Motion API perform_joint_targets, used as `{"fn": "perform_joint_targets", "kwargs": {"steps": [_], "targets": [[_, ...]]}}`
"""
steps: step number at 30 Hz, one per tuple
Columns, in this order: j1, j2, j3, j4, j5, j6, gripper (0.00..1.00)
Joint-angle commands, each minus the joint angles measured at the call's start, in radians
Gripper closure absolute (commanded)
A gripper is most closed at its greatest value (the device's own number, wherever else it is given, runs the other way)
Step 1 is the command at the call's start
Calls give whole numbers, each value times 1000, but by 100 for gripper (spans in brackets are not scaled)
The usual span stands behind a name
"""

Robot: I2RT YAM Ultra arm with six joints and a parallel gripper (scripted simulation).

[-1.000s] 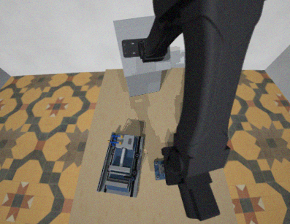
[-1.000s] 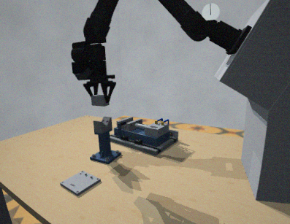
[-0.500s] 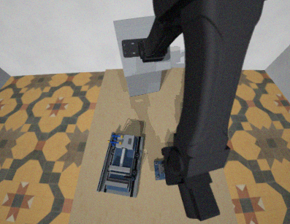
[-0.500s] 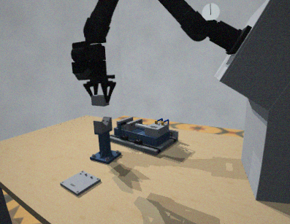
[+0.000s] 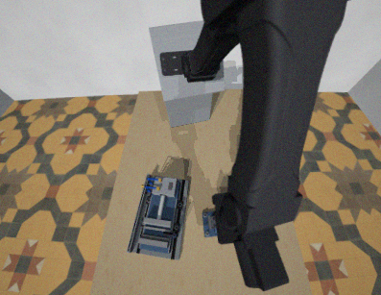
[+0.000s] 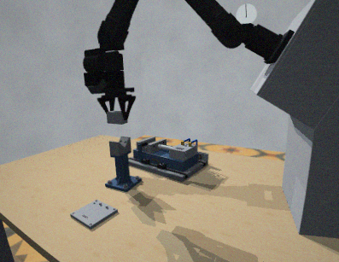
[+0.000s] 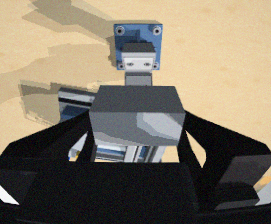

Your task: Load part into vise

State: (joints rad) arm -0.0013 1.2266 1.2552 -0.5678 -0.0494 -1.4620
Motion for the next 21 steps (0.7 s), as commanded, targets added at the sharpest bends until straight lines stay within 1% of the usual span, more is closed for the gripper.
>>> {"fn": "perform_joint_targets", "kwargs": {"steps": [1,9,16,18,21], "targets": [[0,-31,-9,-5,-7,-5,100],[20,-30,26,-16,29,10,100],[40,1,34,-22,74,19,100],[40,1,34,-22,74,19,100],[52,9,36,-25,100,25,100]]}}
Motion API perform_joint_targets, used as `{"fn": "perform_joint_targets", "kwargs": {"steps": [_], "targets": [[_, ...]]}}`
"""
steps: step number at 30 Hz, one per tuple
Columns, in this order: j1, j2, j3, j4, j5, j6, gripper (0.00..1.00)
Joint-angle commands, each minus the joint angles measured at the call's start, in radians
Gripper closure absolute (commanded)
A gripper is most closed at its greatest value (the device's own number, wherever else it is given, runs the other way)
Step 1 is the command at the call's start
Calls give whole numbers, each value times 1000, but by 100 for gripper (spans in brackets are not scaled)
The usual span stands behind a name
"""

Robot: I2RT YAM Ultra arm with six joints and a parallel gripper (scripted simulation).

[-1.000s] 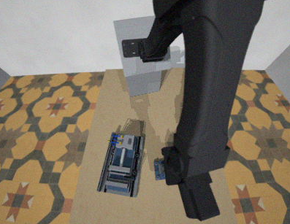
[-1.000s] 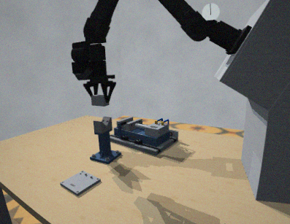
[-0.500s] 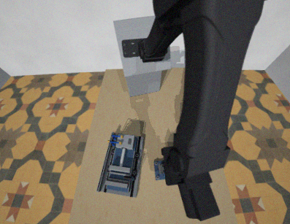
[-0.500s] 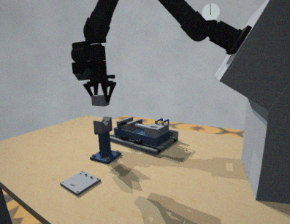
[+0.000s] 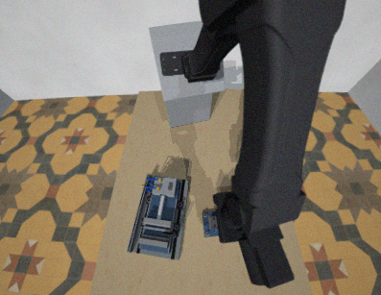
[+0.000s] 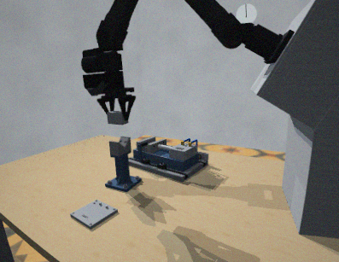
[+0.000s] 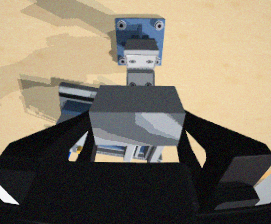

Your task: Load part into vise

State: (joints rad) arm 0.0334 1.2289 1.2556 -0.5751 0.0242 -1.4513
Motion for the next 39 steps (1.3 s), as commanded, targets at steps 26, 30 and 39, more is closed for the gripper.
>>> {"fn": "perform_joint_targets", "kwargs": {"steps": [26,30,39], "targets": [[166,54,81,-69,353,102,100],[188,66,92,-80,404,118,100],[247,106,126,-119,543,168,100]]}}
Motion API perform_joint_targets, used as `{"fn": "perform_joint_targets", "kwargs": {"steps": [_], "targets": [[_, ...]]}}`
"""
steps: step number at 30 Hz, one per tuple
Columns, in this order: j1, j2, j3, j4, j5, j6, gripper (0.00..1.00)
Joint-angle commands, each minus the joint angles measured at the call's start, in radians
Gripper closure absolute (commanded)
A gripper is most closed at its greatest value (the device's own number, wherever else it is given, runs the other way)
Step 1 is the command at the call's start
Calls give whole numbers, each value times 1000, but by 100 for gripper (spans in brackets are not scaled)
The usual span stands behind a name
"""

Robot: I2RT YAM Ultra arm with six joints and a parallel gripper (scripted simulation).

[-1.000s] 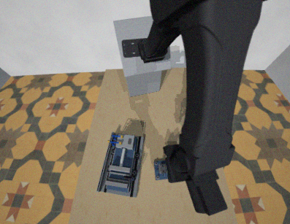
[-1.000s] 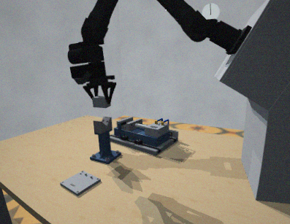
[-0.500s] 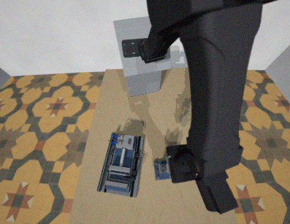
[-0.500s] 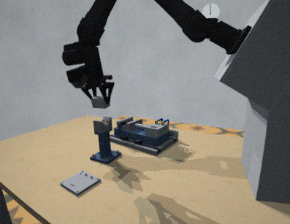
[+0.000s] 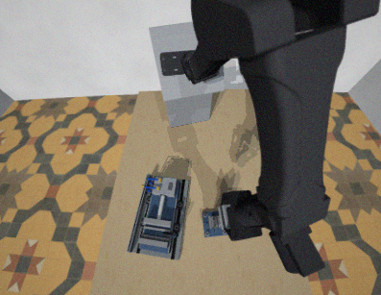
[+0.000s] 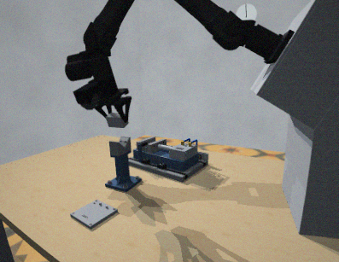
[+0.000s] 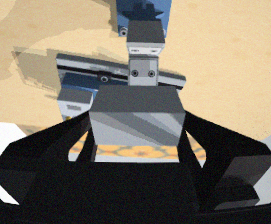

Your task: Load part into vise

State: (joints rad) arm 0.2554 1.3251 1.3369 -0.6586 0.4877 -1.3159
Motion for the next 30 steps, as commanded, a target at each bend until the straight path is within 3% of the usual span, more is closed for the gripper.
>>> {"fn": "perform_joint_targets", "kwargs": {"steps": [1,22,30], "targets": [[32,16,49,-41,97,40,100],[138,150,167,-190,387,201,100],[157,196,212,-255,451,261,100]]}}
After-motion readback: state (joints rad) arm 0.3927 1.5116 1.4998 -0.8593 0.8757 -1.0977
